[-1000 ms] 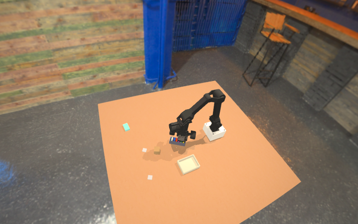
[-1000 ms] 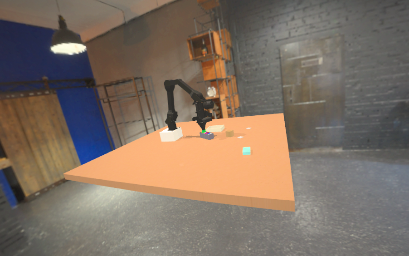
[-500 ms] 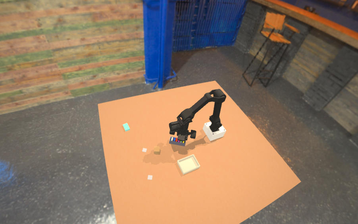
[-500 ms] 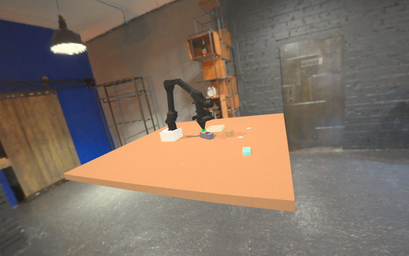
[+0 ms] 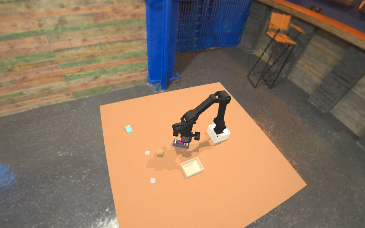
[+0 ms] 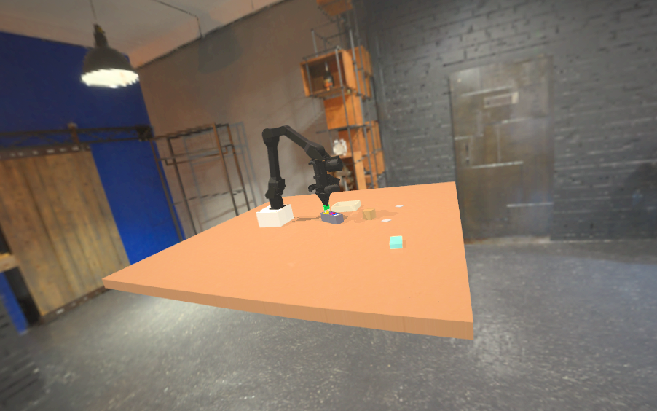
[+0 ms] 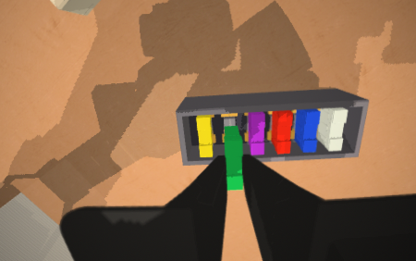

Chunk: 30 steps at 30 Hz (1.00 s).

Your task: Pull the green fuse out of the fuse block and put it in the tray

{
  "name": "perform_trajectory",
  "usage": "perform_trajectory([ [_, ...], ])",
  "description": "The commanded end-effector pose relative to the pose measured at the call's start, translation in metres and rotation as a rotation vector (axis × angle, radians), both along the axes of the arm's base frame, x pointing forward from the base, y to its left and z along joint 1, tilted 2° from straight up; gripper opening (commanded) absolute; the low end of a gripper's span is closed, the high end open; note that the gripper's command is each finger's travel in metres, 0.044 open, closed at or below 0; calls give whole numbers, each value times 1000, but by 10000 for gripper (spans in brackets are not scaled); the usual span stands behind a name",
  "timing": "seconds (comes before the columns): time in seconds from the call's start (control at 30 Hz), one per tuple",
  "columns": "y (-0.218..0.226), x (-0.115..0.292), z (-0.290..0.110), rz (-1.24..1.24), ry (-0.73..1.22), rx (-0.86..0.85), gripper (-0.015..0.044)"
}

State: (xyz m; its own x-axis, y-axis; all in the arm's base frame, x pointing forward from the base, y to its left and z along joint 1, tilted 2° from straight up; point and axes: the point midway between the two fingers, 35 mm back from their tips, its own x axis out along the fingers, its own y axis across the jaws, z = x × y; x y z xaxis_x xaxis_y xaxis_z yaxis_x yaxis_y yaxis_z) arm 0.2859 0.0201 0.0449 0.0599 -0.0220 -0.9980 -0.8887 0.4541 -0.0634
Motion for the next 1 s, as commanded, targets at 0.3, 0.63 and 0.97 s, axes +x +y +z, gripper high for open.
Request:
perform_trajectory([
  [0.3,1,0,21,3,-6,3,0],
  [0.63,19,6,24,3,-6,6,0],
  [0.97,75,16,25,3,-6,12,0],
])
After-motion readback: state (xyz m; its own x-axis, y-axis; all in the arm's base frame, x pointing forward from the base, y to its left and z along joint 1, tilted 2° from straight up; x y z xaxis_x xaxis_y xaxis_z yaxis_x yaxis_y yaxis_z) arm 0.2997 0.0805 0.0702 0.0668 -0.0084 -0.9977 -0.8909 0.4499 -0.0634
